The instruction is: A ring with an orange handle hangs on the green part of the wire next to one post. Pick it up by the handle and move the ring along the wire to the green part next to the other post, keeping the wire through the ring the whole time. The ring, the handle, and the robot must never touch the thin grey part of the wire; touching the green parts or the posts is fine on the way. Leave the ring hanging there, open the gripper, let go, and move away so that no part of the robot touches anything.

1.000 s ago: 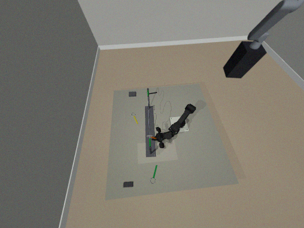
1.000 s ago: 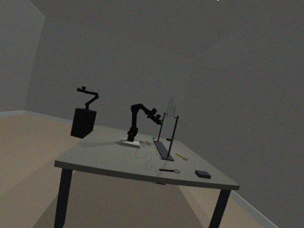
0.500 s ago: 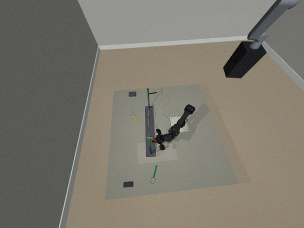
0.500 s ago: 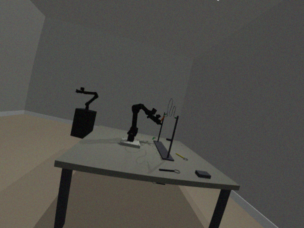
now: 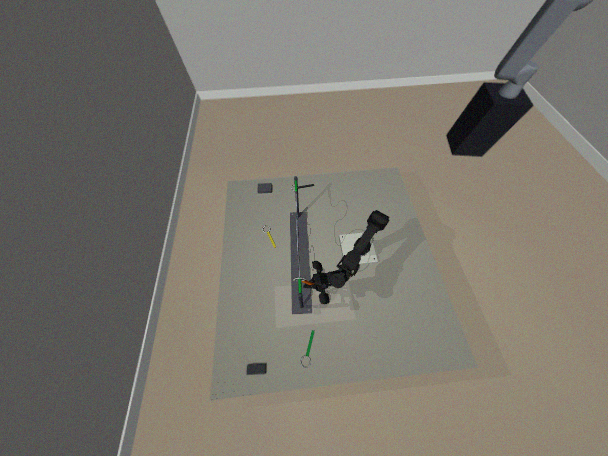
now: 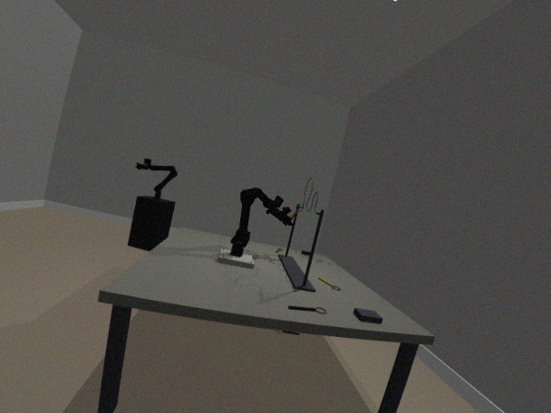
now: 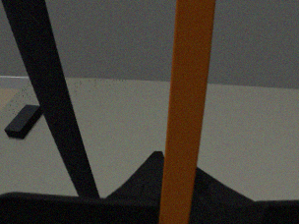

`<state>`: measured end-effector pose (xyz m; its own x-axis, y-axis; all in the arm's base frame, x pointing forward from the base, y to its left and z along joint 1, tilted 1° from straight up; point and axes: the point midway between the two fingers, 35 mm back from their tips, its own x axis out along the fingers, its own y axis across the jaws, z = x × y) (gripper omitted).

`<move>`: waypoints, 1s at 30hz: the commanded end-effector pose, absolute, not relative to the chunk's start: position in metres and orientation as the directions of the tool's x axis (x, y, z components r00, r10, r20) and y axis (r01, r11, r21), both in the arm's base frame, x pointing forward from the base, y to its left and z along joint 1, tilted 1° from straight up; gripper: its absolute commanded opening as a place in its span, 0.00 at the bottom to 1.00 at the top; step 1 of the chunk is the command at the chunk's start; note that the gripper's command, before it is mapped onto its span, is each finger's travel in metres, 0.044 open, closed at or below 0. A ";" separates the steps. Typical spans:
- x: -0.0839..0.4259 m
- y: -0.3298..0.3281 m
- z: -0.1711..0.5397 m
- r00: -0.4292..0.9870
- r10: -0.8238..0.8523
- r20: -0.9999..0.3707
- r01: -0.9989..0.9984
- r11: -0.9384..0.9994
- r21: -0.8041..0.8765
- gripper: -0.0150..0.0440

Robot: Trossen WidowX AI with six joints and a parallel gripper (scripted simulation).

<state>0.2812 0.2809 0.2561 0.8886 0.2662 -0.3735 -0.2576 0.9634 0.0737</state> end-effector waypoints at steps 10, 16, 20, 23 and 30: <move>0.280 0.290 0.257 0.891 0.263 -0.369 -0.252 0.965 0.080 0.00; 0.281 0.291 0.248 0.891 0.263 -0.369 -0.252 0.965 0.080 0.00; 0.281 0.291 0.243 0.891 0.263 -0.369 -0.252 0.965 0.080 0.00; 0.281 0.291 0.243 0.891 0.263 -0.369 -0.252 0.965 0.080 0.00; 0.281 0.291 0.243 0.891 0.263 -0.369 -0.252 0.965 0.080 0.00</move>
<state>0.2805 0.2913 0.2430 0.8897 0.2672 -0.3703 -0.2575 0.9633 0.0762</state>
